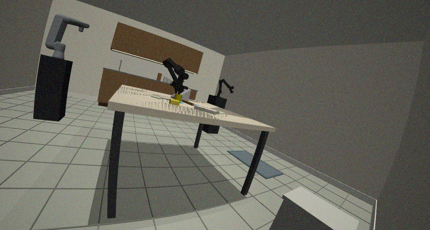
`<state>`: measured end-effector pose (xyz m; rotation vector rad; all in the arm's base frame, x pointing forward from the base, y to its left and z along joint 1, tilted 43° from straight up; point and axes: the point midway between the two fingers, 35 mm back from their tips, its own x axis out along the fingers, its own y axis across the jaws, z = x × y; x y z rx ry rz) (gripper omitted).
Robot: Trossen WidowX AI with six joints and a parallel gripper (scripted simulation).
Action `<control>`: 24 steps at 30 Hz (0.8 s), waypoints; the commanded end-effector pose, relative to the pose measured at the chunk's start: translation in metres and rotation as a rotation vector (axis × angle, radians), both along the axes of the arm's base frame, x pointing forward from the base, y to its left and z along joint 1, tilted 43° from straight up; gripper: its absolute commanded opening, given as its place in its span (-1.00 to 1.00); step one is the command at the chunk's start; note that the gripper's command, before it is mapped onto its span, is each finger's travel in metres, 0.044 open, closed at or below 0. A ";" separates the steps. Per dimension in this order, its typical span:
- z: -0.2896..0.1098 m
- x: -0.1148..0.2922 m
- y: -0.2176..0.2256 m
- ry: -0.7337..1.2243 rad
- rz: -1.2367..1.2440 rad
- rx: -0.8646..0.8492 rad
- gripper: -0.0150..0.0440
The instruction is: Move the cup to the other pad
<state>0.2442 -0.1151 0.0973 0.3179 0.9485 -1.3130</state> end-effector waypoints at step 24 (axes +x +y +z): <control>0.019 -0.001 0.022 0.007 0.001 -0.004 0.09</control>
